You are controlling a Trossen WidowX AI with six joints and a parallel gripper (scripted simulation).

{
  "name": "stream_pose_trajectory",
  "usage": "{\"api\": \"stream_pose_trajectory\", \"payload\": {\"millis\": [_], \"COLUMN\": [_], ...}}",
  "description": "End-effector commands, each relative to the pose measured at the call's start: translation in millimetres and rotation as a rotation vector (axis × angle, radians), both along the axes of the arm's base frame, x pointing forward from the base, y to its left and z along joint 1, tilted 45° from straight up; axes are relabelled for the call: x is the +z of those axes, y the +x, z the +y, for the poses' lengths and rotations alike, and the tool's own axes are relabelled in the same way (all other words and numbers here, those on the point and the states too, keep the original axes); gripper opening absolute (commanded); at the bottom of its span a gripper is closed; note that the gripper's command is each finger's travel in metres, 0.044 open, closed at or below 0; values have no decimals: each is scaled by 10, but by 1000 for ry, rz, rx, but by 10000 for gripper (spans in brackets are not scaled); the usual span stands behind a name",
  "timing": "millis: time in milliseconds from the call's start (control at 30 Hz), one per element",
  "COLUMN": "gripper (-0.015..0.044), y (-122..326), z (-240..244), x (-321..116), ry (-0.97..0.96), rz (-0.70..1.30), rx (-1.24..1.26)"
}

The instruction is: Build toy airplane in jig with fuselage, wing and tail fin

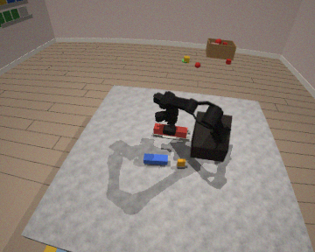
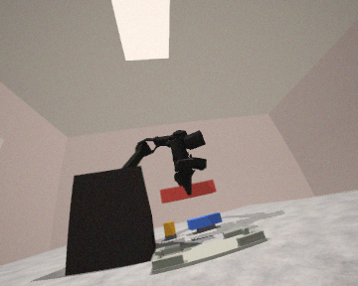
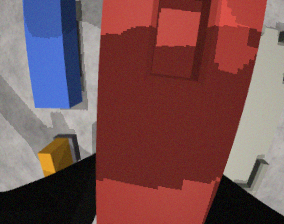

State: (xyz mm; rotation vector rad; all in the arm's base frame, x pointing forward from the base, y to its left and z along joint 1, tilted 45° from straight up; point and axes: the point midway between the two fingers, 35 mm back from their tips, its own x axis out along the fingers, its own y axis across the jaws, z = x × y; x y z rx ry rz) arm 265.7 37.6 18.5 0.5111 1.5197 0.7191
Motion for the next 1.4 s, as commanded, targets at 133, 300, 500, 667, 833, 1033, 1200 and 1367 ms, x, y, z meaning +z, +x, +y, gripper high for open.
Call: {"api": "stream_pose_trajectory", "payload": {"millis": [133,300,500,667,833,1033,1200,1367], "gripper": [0,0,0,0,0,0,0,0], "y": [72,86,101,124,138,138,137,131], "z": [-91,-150,-217,-267,-315,-369,-409,-446], "x": [-195,-340,-515,-665,-816,-990,-1139,-1296], "ry": [-6,-12,-16,-15,-15,-20,-18,-13], "rz": [-3,1,4,5,5,6,6,7], "rx": [2,3,3,1,-1,1,-2,-8]}}
